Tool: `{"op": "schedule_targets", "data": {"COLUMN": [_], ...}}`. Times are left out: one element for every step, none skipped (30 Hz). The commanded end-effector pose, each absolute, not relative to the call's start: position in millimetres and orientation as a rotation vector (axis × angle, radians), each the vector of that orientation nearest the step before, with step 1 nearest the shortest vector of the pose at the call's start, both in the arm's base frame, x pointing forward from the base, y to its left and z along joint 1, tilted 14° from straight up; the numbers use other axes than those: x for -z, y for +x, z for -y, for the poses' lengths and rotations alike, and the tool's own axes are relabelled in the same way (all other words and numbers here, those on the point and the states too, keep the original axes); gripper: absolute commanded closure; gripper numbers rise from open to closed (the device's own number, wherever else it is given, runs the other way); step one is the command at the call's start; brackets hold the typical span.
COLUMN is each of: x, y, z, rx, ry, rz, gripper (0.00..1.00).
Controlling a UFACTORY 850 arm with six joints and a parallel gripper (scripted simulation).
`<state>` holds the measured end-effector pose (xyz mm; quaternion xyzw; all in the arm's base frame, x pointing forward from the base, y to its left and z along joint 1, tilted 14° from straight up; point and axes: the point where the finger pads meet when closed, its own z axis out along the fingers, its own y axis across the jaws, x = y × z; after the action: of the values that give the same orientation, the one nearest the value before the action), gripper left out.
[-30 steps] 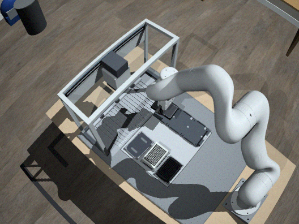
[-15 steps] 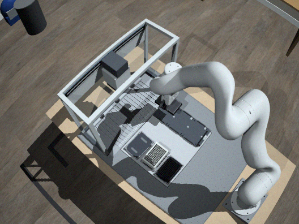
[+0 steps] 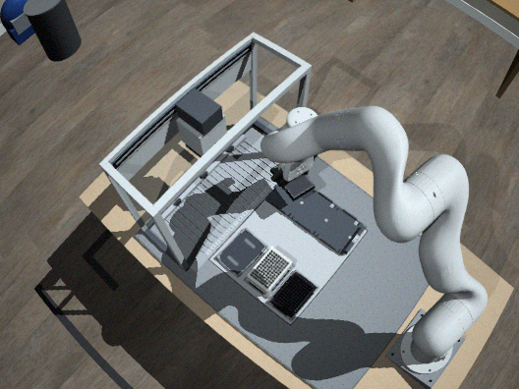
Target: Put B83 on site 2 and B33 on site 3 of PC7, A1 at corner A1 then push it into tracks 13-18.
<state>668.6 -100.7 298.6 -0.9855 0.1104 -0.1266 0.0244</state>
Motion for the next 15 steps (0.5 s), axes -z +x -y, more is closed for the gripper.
{"op": "schedule_targets", "data": {"x": [-300.2, -300.2, -300.2, -300.2, -300.2, -300.2, -300.2, -300.2, -300.2, -300.2, -300.2, -300.2, -300.2, -300.2, -300.2], "y": [669.4, 669.4, 669.4, 669.4, 669.4, 669.4, 669.4, 669.4, 669.4, 669.4, 669.4, 669.4, 669.4, 669.3, 669.3], "z": [100.8, 100.8, 100.8, 100.8, 100.8, 100.8, 100.8, 100.8, 100.8, 100.8, 100.8, 100.8, 100.8, 100.8, 100.8], "rx": [0.382, 0.38, 0.378, 0.378, 0.378, 0.376, 0.373, 0.371, 0.368, 0.366, 0.363, 0.36, 0.357, 0.354, 0.351], "ry": [-2.982, -2.966, -2.95, -2.95, -2.95, -2.933, -2.915, -2.896, -2.877, -2.857, -2.836, -2.815, -2.793, -2.77, -2.746], "rz": [-0.68, -0.729, -0.777, -0.777, -0.777, -0.825, -0.873, -0.92, -0.967, -1.014, -1.06, -1.106, -1.151, -1.196, -1.241], "gripper": [1.0, 1.0, 1.0, 1.0, 1.0, 1.0, 1.0, 1.0, 1.0, 1.0, 1.0, 1.0, 1.0, 1.0, 1.0]}}
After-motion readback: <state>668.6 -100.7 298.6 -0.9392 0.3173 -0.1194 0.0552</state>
